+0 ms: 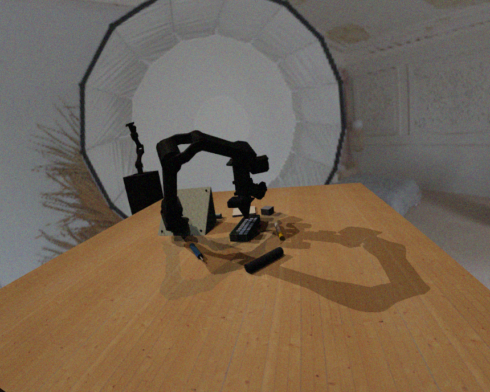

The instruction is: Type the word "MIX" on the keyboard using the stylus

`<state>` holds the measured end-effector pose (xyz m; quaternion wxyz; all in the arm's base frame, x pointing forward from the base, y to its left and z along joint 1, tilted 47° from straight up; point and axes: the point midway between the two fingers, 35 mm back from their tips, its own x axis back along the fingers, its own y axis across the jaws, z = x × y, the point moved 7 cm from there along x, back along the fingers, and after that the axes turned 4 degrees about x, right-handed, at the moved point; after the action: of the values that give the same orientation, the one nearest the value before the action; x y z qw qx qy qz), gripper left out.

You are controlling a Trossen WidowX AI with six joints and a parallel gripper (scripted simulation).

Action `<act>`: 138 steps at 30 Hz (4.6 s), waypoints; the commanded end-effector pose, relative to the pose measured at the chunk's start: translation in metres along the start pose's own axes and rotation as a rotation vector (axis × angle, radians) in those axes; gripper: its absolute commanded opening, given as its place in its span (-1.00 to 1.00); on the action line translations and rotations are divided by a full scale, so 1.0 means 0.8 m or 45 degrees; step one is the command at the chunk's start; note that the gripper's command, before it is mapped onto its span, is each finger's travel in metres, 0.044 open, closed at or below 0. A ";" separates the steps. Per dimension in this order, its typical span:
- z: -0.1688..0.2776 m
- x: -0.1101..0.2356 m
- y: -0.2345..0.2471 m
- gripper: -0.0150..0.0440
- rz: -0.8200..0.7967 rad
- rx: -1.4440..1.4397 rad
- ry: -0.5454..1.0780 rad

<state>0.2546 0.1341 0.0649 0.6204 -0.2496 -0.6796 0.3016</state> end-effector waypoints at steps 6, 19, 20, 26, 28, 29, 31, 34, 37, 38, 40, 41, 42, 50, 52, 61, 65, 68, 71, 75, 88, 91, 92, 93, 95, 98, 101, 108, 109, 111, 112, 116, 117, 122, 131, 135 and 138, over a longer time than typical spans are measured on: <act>0.003 0.000 -0.020 -0.49 0.002 0.002 -0.005; 0.008 0.000 -0.090 -0.49 0.004 0.003 -0.005; 0.008 0.000 -0.093 -0.49 0.005 0.003 -0.004; 0.008 0.000 -0.093 -0.49 0.005 0.003 -0.004; 0.008 0.000 -0.093 -0.49 0.005 0.003 -0.004; 0.008 0.000 -0.093 -0.49 0.005 0.003 -0.004; 0.008 0.000 -0.093 -0.49 0.005 0.003 -0.004; 0.008 0.000 -0.093 -0.49 0.005 0.003 -0.004; 0.030 0.000 -0.070 -0.49 0.002 0.004 -0.004; 0.038 0.000 -0.063 -0.49 0.003 0.004 -0.003; 0.040 0.000 -0.060 -0.49 0.003 0.004 -0.003; 0.040 0.000 -0.060 -0.49 0.003 0.004 -0.003; 0.040 0.000 -0.060 -0.49 0.003 0.004 -0.003; 0.040 0.000 -0.060 -0.49 0.003 0.004 -0.003; 0.040 0.000 -0.060 -0.49 0.003 0.004 -0.003; 0.035 0.000 0.026 -0.49 -0.001 0.003 -0.004; 0.035 0.000 0.026 -0.49 -0.001 0.003 -0.004; 0.035 0.000 0.026 -0.49 -0.001 0.003 -0.004; 0.035 0.000 0.026 -0.49 -0.001 0.003 -0.004; 0.035 0.000 0.026 -0.49 -0.001 0.003 -0.004; 0.035 0.070 0.027 -0.49 -0.006 0.009 -0.016; 0.035 0.069 0.027 -0.49 -0.006 0.010 -0.018; 0.035 0.070 0.027 -0.49 -0.006 0.008 -0.016; 0.035 0.070 0.027 -0.40 -0.006 0.008 -0.016; 0.035 0.070 0.024 -0.22 -0.007 0.000 -0.016; 0.032 0.071 -0.019 0.02 -0.020 -0.113 -0.013; 0.035 0.068 -0.074 0.02 -0.031 -0.264 -0.009; 0.073 0.052 -0.185 0.02 -0.028 -0.625 -0.004; 0.082 0.049 -0.199 0.02 -0.024 -0.677 -0.003; 0.098 0.042 -0.226 0.02 -0.016 -0.781 -0.003; 0.106 0.038 -0.239 0.02 -0.011 -0.834 -0.003; 0.129 0.030 -0.269 0.02 0.010 -0.964 -0.003; 0.129 0.030 -0.269 0.02 0.010 -0.964 -0.003; 0.132 0.030 -0.266 0.02 0.010 -0.964 -0.003; 0.132 0.024 -0.266 0.02 0.010 -0.964 -0.003; 0.132 0.020 -0.266 0.02 0.010 -0.964 -0.004; 0.132 0.017 -0.266 0.02 0.010 -0.965 -0.004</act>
<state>0.1568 -0.0115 0.2242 0.4843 -0.4632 -0.7415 0.0317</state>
